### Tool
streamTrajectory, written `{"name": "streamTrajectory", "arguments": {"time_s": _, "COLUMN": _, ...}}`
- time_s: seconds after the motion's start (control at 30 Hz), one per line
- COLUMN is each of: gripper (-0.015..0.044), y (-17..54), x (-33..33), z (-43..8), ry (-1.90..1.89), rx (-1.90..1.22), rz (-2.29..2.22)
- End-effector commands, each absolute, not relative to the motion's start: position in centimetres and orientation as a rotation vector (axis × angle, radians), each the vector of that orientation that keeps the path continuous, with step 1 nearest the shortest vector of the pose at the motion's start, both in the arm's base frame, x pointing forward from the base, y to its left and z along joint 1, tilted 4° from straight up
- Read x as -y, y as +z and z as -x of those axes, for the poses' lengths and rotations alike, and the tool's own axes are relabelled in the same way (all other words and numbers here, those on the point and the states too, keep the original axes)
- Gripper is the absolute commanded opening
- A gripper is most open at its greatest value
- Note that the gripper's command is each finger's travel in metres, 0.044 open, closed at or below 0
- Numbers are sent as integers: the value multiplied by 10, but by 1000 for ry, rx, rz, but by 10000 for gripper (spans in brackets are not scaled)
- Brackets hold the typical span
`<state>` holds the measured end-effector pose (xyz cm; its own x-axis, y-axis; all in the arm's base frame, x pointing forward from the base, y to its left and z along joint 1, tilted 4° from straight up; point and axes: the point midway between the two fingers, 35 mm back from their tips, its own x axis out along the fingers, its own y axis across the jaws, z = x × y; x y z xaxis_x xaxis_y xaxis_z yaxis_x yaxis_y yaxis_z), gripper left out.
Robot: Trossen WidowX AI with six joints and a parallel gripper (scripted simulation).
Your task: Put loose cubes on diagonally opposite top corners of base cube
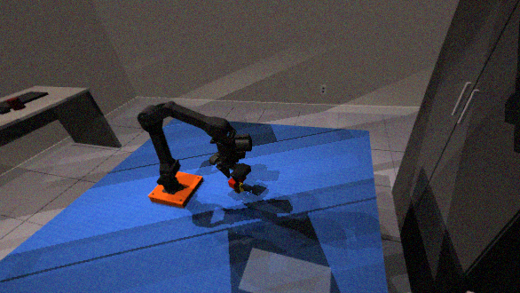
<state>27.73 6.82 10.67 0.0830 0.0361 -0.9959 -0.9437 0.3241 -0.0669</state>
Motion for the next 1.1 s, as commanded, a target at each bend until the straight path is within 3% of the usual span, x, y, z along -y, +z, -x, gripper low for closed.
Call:
{"name": "streamTrajectory", "arguments": {"time_s": 0.0, "gripper": 205, "y": 115, "x": -68, "z": -277, "ry": 935, "rx": -1255, "rz": 967}}
{"name": "streamTrajectory", "arguments": {"time_s": 0.73, "gripper": 205, "y": 151, "x": -67, "z": -274, "ry": 935, "rx": -1255, "rz": 967}}
{"name": "streamTrajectory", "arguments": {"time_s": 0.97, "gripper": 389, "y": 152, "x": -85, "z": -272, "ry": 934, "rx": -1256, "rz": 963}}
{"name": "streamTrajectory", "arguments": {"time_s": 1.07, "gripper": 400, "y": 154, "x": -123, "z": -264, "ry": 937, "rx": -1255, "rz": 960}}
